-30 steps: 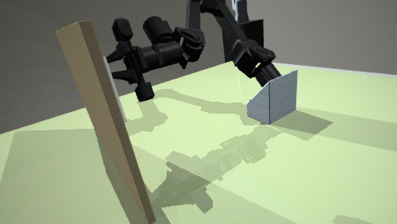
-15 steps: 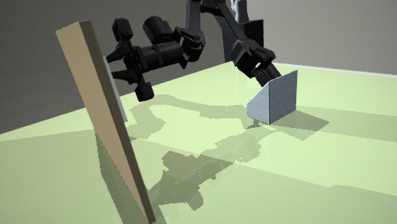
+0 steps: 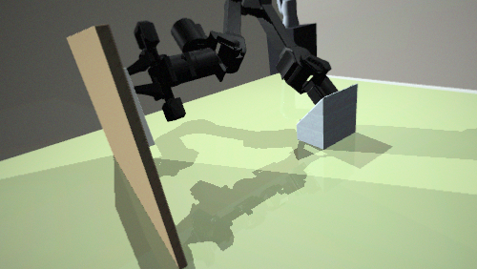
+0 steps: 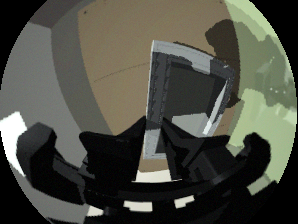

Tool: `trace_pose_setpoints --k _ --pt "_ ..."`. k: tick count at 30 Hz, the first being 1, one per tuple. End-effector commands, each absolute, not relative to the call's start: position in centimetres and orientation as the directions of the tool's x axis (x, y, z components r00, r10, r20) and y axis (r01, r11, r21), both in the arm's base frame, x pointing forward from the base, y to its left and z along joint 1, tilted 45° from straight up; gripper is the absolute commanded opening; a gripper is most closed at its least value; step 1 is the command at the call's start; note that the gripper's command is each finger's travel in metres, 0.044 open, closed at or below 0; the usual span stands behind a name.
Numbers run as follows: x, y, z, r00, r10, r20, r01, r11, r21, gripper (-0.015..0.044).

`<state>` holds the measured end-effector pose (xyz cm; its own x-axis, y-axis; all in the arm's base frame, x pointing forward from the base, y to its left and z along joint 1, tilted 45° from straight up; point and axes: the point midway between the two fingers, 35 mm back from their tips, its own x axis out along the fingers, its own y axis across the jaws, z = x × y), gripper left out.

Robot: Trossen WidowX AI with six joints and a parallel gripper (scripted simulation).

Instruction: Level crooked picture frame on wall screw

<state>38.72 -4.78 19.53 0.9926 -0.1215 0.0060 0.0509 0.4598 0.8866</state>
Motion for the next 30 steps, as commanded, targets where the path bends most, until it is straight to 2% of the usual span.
trace_pose_setpoints --k 1,30 --pt "38.73 -4.64 19.73 0.993 -0.120 0.009 0.048 0.465 0.884 0.0000" --pt "38.75 -4.48 20.04 0.993 -0.120 0.009 0.048 0.465 0.884 0.0000"
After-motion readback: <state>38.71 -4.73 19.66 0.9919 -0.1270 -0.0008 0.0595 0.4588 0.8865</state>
